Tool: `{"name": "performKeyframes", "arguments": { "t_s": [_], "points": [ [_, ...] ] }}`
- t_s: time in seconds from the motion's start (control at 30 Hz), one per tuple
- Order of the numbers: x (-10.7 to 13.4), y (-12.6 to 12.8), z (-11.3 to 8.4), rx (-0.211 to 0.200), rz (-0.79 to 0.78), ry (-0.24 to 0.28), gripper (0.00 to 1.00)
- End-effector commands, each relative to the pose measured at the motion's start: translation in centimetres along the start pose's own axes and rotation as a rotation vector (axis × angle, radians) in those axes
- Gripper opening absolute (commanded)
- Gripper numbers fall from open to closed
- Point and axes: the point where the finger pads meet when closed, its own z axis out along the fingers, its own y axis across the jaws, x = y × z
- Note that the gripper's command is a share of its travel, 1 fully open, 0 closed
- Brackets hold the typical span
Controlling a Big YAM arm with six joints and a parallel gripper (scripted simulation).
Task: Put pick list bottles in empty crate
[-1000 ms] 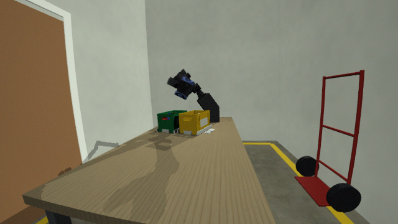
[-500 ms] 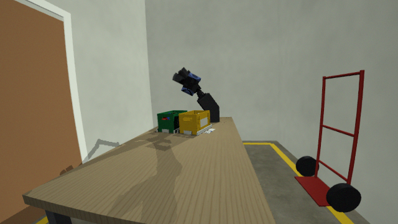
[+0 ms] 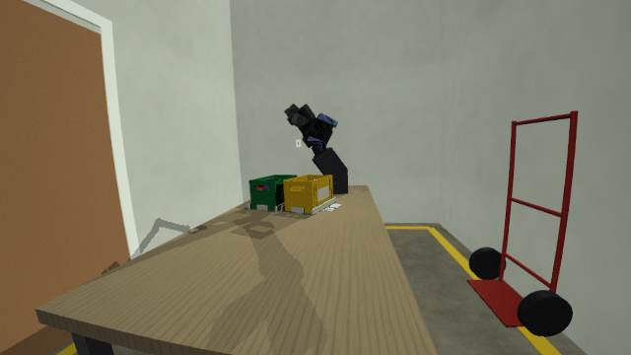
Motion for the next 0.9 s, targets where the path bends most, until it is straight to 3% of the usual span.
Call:
{"name": "performKeyframes", "arguments": {
  "t_s": [0.0,0.03,0.1,0.13,0.37,0.4,0.43,0.47,0.53,0.57,0.6,0.63,0.7,0.77,0.8,0.83,0.87],
  "points": [
    [-2.2,4.9,-0.6,-0.023,-0.015,0.025,0.61],
    [2.0,3.1,-0.5,0.006,-0.01,0.079,0.61],
    [5.8,2.1,-0.2,0.022,-0.002,0.11,0.61],
    [5.6,2.7,-0.2,0.008,0.003,0.082,0.61],
    [7.8,3.7,-0.6,0.008,0.004,0.082,0.61],
    [2.6,6.3,-0.8,-0.008,-0.009,0.057,0.61],
    [1.1,5.3,-1.1,0.014,-0.016,0.069,0.61],
    [1.1,4.7,-1.2,0.031,-0.02,0.096,0.61],
    [2.6,6.3,-1.4,0.028,-0.015,0.118,0.61],
    [6.9,6.6,-1.9,0.034,-0.014,0.171,0.61],
    [9.6,5.6,-1.9,0.049,-0.012,0.199,0.61],
    [10.1,5.8,-1.8,0.039,-0.01,0.179,0.61],
    [12.0,5.7,-1.9,0.045,-0.011,0.19,0.61],
    [12.6,6.2,-2.2,0.043,-0.01,0.187,0.61],
    [11.7,6.7,-2.4,0.038,-0.009,0.177,0.61],
    [10.4,7.7,-3.1,0.048,-0.022,0.21,0.61],
    [7.7,9.7,-2.6,0.03,-0.035,0.19,0.61]
  ]
}}
